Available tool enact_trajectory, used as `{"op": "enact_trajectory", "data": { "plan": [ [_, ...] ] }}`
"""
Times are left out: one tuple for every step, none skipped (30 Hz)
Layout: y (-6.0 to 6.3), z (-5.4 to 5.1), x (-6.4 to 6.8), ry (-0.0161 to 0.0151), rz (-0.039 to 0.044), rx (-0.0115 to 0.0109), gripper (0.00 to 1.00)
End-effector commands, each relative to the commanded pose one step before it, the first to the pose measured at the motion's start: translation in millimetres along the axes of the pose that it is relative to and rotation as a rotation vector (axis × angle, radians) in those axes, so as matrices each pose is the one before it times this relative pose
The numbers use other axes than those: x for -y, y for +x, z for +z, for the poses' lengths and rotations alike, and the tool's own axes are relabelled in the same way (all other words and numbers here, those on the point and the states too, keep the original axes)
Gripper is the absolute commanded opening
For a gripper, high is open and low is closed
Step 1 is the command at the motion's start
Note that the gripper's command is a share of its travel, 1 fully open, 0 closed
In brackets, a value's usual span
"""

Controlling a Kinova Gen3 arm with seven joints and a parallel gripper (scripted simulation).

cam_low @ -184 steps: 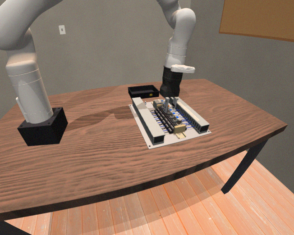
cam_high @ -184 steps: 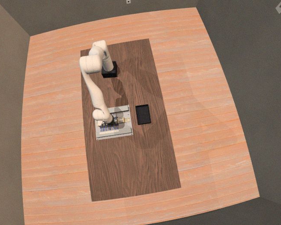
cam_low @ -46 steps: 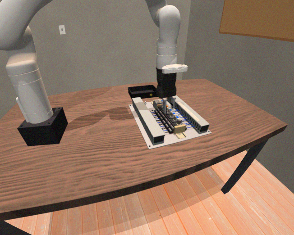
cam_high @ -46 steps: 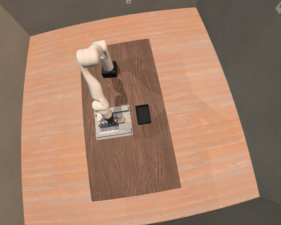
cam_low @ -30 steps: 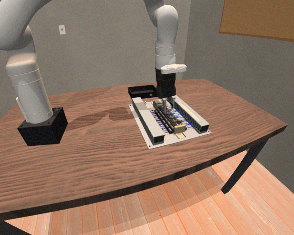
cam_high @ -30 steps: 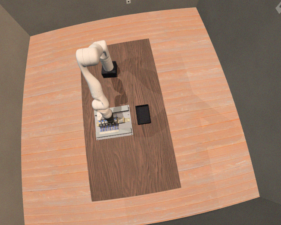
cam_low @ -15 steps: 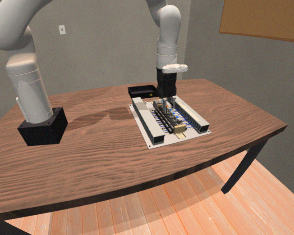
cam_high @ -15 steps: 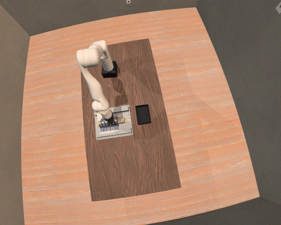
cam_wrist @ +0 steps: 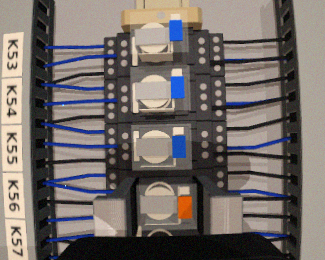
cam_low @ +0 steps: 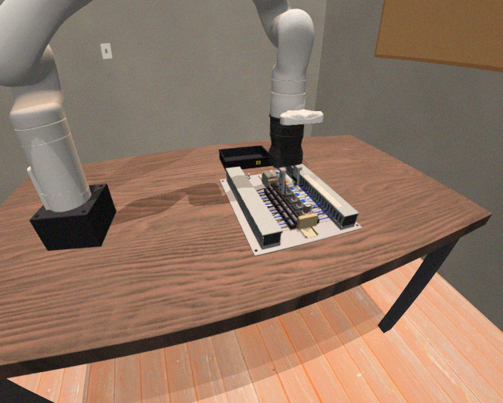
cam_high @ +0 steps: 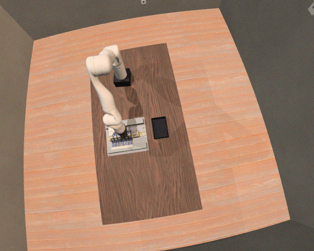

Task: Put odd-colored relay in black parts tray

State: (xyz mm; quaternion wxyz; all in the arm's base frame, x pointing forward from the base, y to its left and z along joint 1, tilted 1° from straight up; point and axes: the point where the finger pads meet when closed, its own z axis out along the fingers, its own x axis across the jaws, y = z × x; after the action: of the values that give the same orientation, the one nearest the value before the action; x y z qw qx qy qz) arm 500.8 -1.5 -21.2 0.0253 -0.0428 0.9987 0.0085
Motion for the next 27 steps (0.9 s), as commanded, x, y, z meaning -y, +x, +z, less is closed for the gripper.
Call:
{"op": "enact_trajectory", "data": {
  "plan": [
    [-0.9, -0.9, 0.04, 0.00004, 0.00002, 0.00115, 0.0],
    [-0.03, 0.0, 0.0, -0.00001, 0.0, -0.00101, 0.0],
    [-0.05, 0.0, 0.0, -0.00001, 0.0, -0.00167, 0.0],
    [0.0, 0.0, 0.0, 0.0, 0.0, 0.0, 0.0],
    [0.0, 0.0, 0.0, 0.0, 0.0, 0.0, 0.0],
    [-0.07, 0.0, 0.0, -0.00002, 0.0, -0.0023, 0.0],
    [-0.09, 0.0, 0.0, -0.00001, 0.0, -0.00282, 0.0],
    [-0.1, -0.01, 0.0, -0.00001, 0.0, -0.00315, 0.0],
    [-0.1, -0.01, 0.0, 0.0, 0.0, -0.00327, 0.0],
    [-0.09, -0.02, 0.0, 0.00001, 0.0, -0.00315, 0.0],
    [-0.08, -0.02, 0.0, 0.00001, 0.0, -0.00282, 0.0],
    [-0.06, -0.02, 0.0, 0.00002, 0.0, -0.00231, 0.0],
    [-0.05, -0.02, 0.0, 0.00001, 0.0, -0.00168, 0.0],
    [-0.03, -0.01, 0.0, 0.00001, 0.0, -0.00101, 0.0],
    [-0.01, 0.0, 0.0, 0.0, 0.0, -0.00043, 0.0],
    [0.0, 0.0, 0.0, 0.0, 0.0, -0.00007, 0.0],
    [0.0, 0.0, 0.0, 0.0, 0.0, -0.00007, 0.0],
    [-0.01, 0.0, 0.0, 0.0, 0.0, -0.00043, 0.0],
    [-0.03, 0.0, 0.0, -0.00001, 0.0, -0.00101, 0.0],
    [-0.05, 0.0, 0.0, -0.00001, 0.0, -0.00167, 0.0],
    [0.0, 0.0, 0.0, 0.0, 0.0, 0.0, 0.0],
    [0.0, 0.0, 0.0, 0.0, 0.0, 0.0, 0.0],
    [-0.07, 0.0, 0.0, -0.00001, 0.0, -0.0023, 0.0],
    [-0.09, 0.0, 0.0, -0.00001, 0.0, -0.00282, 0.0],
    [-0.1, -0.01, 0.0, -0.00001, 0.0, -0.00315, 0.0],
    [-0.1, -0.01, 0.0, 0.0, 0.0, -0.00327, 0.0],
    [-0.09, -0.02, 0.0, 0.00001, 0.0, -0.00315, 0.0]
  ]
}}
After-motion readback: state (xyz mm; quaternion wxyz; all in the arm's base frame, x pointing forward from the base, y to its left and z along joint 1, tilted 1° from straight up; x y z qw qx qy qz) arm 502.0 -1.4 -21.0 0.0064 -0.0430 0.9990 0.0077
